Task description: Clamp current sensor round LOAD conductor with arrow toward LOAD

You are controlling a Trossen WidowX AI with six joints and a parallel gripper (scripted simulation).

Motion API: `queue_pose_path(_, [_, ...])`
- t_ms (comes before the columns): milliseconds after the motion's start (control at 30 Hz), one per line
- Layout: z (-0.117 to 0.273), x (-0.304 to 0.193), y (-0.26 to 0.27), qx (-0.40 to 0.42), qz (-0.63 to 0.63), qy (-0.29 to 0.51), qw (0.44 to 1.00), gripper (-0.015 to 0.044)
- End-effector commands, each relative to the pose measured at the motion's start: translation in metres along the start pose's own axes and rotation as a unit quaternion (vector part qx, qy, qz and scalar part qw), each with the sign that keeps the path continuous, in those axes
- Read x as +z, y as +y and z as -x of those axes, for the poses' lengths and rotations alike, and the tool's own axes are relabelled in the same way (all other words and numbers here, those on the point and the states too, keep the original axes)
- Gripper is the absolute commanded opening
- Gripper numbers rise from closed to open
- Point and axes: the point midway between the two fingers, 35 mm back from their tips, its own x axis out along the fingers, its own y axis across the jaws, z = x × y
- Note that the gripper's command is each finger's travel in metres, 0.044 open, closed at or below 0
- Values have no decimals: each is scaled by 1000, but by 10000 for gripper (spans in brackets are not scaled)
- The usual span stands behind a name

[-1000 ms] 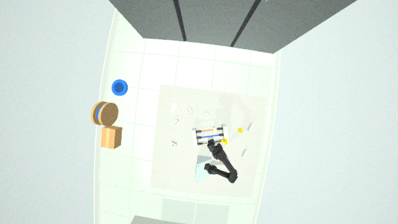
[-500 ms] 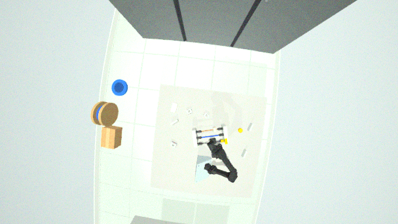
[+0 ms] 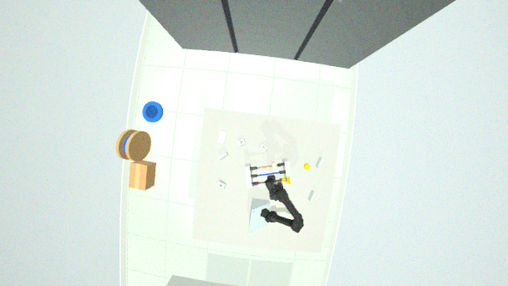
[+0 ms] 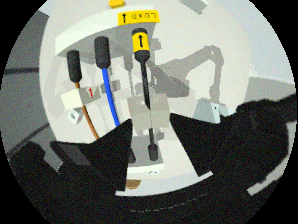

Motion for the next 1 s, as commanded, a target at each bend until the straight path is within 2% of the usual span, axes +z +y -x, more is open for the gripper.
queue_pose_path(0, [-6, 0, 0, 2, 1, -1, 1000, 0])
queue_pose_path(333, [-22, 1, -1, 2, 1, -2, 1000, 0])
queue_pose_path(967, [-18, 0, -1, 0, 0, -1, 1000, 0])
